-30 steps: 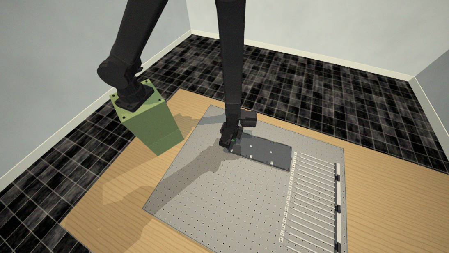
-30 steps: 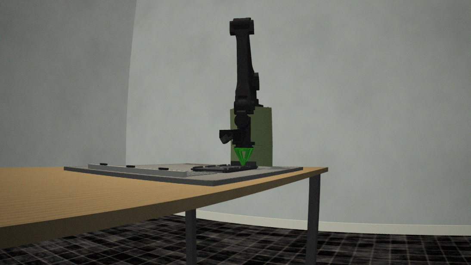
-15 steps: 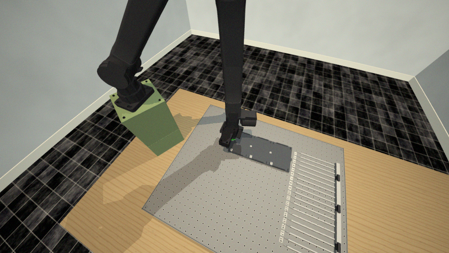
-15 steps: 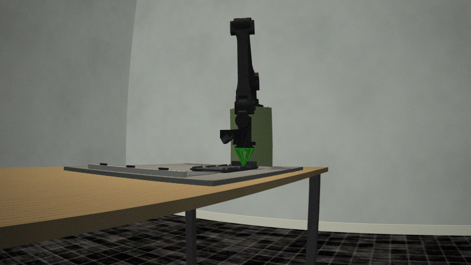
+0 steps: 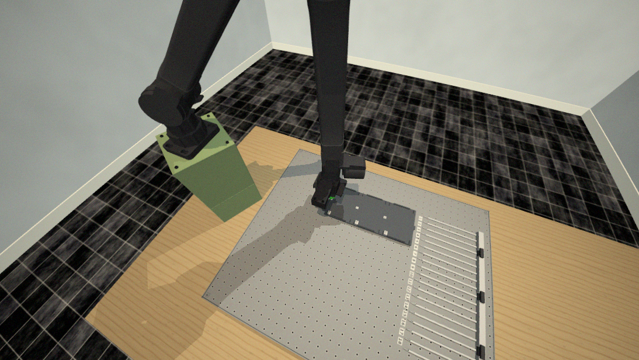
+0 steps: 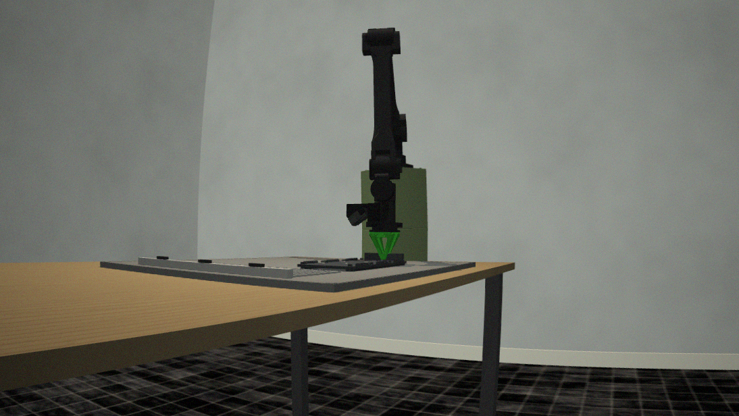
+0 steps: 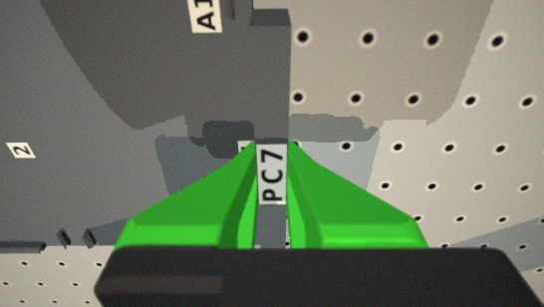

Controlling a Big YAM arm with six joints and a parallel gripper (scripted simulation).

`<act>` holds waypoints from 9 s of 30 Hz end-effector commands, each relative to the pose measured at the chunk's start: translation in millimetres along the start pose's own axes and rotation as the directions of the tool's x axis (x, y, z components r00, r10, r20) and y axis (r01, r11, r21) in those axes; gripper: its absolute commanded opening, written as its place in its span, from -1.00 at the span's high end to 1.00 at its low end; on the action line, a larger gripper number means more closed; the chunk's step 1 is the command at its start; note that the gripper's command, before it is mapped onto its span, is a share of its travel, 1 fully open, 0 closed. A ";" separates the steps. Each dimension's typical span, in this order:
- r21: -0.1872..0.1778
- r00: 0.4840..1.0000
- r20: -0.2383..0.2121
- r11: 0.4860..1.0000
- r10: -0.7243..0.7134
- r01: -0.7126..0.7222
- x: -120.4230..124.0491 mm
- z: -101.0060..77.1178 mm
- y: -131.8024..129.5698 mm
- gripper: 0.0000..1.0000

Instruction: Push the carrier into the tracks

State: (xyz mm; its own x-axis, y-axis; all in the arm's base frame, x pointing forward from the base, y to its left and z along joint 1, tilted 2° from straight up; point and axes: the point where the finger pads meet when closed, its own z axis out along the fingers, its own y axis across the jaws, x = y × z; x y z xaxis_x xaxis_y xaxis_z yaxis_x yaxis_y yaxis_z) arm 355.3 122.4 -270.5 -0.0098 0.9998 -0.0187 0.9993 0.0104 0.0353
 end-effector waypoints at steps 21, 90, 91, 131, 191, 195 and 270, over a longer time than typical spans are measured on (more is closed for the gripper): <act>-0.017 0.999 -0.001 0.999 0.044 -0.045 1.8 -7.0 18.3 1.00; -0.003 1.000 0.004 1.000 0.027 -0.027 -3.6 0.2 75.5 1.00; -0.001 1.000 0.004 1.000 0.027 -0.027 -3.8 0.7 76.1 1.00; -0.010 1.000 0.002 1.000 0.027 -0.027 -4.4 -0.1 115.5 1.00; -0.016 1.000 0.000 0.999 0.027 -0.027 -5.9 -1.9 171.0 1.00; -0.015 1.000 0.000 1.000 0.027 -0.027 -6.1 -2.0 174.8 1.00; -0.034 1.000 -0.003 0.999 0.028 -0.028 -7.9 -5.2 248.0 1.00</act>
State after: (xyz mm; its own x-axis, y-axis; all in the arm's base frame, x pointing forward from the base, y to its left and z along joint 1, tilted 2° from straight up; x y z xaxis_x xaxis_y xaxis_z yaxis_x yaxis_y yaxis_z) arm 561.8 123.0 -263.1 0.0134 0.9996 -0.0263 0.9999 -0.0133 0.0045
